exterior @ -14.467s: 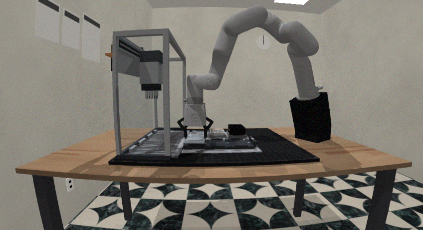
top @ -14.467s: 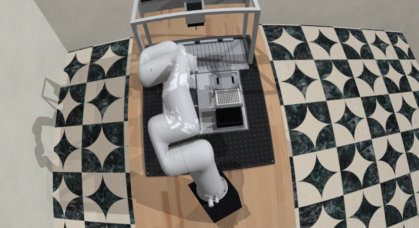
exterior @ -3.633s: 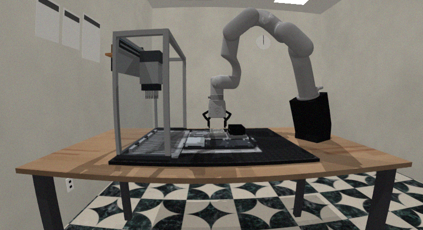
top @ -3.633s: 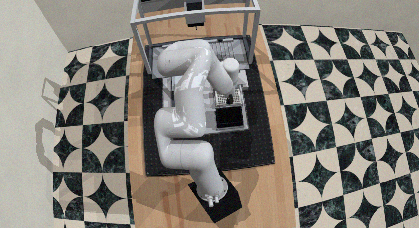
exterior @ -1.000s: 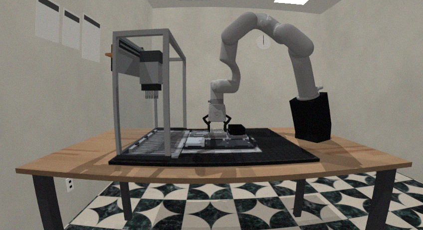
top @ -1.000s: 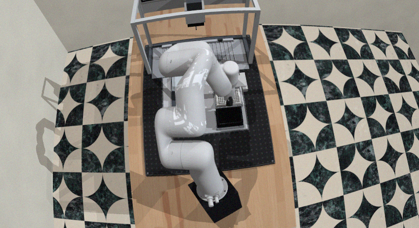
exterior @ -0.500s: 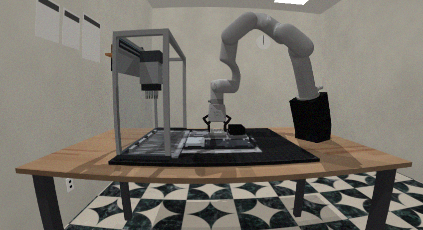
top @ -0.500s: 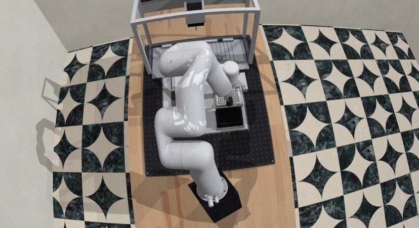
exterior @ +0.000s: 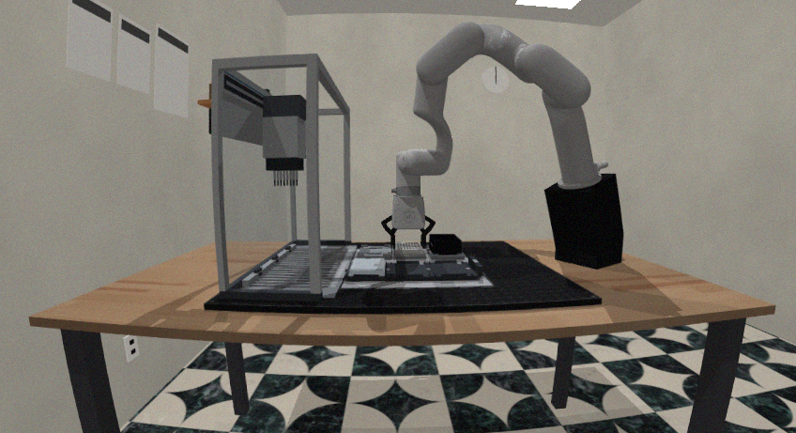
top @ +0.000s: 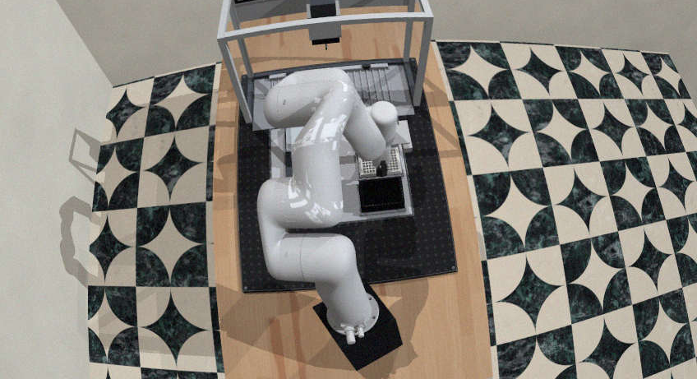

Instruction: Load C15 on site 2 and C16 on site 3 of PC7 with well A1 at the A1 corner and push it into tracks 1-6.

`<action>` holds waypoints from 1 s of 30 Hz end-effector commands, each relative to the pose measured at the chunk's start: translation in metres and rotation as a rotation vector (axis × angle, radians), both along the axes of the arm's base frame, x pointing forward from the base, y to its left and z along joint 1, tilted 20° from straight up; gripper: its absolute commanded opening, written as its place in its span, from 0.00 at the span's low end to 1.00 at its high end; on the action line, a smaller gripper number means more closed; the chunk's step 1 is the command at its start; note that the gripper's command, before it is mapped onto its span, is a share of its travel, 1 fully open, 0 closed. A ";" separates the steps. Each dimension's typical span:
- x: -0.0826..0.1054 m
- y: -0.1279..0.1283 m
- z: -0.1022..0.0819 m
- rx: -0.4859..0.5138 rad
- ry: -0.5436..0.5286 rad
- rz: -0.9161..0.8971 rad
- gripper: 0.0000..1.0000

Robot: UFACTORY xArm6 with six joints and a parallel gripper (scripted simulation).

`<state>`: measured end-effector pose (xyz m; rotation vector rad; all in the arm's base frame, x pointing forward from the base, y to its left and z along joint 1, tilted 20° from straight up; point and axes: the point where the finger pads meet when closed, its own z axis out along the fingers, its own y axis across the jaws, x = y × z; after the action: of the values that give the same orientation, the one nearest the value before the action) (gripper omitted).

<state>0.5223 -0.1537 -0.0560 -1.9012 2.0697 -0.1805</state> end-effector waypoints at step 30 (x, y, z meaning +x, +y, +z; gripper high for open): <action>-0.003 -0.002 0.013 -0.001 -0.003 -0.001 0.00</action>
<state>0.5195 -0.1548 -0.0477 -1.9010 2.0695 -0.1809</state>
